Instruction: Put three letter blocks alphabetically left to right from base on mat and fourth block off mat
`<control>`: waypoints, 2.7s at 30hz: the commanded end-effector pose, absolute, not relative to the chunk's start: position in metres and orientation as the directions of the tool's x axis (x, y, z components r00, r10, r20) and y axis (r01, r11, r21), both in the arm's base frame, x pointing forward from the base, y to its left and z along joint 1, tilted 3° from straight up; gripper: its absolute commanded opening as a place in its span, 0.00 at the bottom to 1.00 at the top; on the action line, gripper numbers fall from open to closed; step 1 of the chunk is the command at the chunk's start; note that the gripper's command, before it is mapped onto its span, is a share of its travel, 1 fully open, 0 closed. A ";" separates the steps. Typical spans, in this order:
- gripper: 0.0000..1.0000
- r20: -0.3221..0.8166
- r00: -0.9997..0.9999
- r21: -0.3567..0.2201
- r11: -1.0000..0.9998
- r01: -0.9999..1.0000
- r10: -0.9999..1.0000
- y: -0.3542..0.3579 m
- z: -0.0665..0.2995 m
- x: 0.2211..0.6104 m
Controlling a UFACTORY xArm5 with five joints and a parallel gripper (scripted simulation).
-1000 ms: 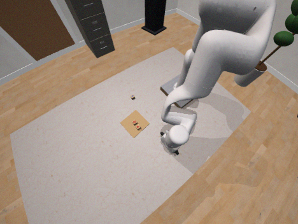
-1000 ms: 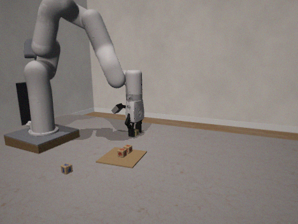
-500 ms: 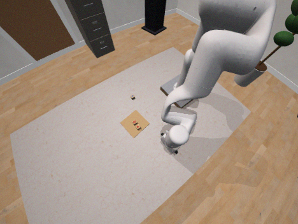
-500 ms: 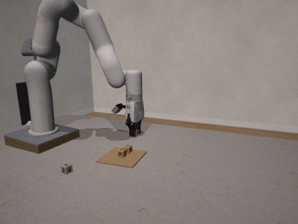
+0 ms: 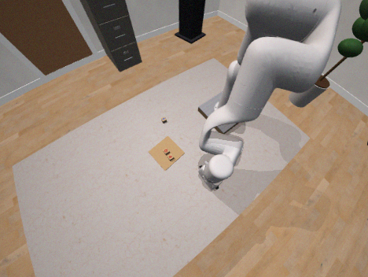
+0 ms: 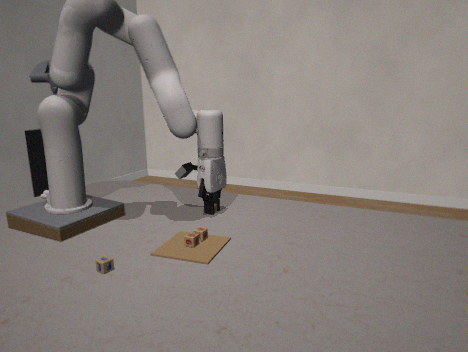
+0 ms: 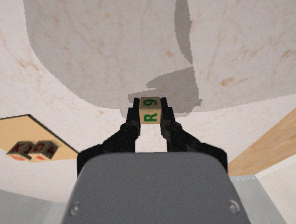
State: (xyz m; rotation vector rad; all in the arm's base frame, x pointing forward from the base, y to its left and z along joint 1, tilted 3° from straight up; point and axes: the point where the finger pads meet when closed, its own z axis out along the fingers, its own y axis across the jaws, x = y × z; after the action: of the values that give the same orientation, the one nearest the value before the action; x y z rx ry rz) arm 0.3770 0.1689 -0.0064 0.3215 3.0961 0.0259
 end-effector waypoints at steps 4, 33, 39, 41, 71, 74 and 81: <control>0.21 -0.029 -0.978 0.021 0.979 0.205 0.206 0.169 -0.005 0.378; 0.21 -0.030 -0.978 0.021 0.979 0.205 0.206 0.168 0.015 0.378; 0.21 -0.030 -0.978 0.022 0.979 0.205 0.206 0.169 0.044 0.377; 0.21 -0.030 -0.978 0.022 0.979 0.205 0.206 0.169 0.059 0.376; 0.21 -0.032 -0.992 0.018 0.993 0.119 0.119 0.156 0.094 0.381; 0.21 -0.035 -0.999 0.014 0.999 0.033 0.034 0.142 0.095 0.387; 0.21 -0.038 -0.990 0.005 0.991 -0.134 -0.134 0.113 0.096 0.397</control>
State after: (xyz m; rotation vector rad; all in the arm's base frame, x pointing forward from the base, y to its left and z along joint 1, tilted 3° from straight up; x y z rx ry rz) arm 0.3892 0.1309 0.0938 -0.0280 3.1087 0.0166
